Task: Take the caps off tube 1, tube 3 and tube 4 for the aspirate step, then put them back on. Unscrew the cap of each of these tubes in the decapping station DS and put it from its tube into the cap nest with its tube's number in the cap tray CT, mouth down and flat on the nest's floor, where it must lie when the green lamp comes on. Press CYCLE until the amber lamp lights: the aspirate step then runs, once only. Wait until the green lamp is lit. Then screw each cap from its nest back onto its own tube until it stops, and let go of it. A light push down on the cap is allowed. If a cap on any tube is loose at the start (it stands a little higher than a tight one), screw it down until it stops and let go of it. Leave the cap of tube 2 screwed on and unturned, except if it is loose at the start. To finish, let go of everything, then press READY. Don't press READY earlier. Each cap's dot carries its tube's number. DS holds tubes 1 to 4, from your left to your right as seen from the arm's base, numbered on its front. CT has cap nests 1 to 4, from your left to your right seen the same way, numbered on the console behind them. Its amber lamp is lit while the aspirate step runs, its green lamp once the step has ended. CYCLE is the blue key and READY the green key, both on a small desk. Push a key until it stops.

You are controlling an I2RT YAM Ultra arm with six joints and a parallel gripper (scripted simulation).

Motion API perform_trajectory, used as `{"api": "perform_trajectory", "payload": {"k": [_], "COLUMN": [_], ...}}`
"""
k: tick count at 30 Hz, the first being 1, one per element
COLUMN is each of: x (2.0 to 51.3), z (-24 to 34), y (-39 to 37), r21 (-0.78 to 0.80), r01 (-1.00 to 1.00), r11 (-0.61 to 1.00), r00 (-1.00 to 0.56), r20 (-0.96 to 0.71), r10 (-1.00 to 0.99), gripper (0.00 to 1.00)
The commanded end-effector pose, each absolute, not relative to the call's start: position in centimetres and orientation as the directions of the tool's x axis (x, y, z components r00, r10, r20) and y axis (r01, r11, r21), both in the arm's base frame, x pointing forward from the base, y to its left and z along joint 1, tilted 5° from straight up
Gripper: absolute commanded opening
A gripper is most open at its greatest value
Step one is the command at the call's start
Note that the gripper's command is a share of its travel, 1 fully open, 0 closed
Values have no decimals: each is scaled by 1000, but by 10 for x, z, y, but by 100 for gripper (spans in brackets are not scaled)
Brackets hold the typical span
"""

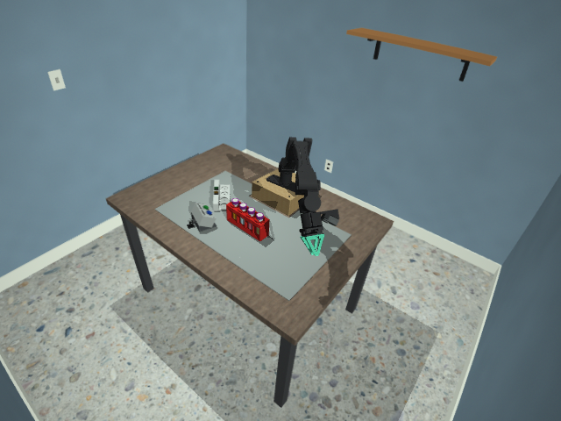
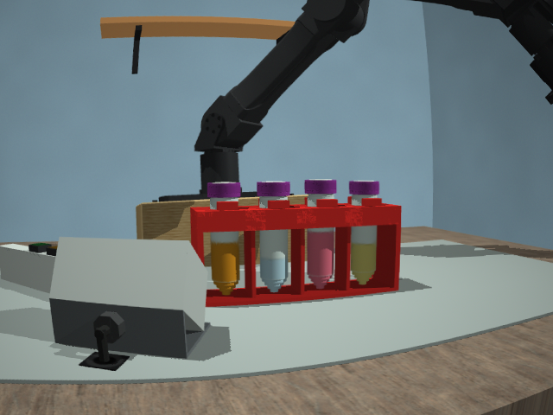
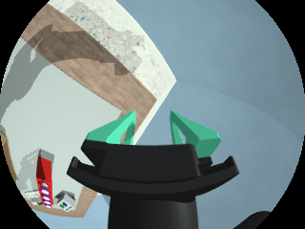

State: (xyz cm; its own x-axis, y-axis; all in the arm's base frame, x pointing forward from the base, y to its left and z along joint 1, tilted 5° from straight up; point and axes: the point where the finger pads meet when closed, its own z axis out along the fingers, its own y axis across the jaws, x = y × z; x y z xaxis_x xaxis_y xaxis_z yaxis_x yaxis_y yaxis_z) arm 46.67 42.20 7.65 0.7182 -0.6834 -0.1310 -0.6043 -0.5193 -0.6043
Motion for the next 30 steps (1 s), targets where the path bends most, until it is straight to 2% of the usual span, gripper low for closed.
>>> {"api": "perform_trajectory", "payload": {"k": [1, 5, 13, 20, 28, 30], "x": [469, 474, 485, 490, 498, 498], "z": [93, 92, 90, 89, 87, 86], "y": [418, 403, 372, 348, 316, 306], "r21": [-610, -577, -575, -518, -516, -492], "r01": [-628, -694, -697, -792, -795, -827], "r11": [-483, -430, -428, -323, -319, -272], "r00": [690, 616, 613, 477, 472, 414], "r20": [-148, -169, -169, -196, -195, -204], "r10": [-709, -769, -772, -857, -860, -887], "gripper": [49, 49, 49, 49, 49, 49]}}
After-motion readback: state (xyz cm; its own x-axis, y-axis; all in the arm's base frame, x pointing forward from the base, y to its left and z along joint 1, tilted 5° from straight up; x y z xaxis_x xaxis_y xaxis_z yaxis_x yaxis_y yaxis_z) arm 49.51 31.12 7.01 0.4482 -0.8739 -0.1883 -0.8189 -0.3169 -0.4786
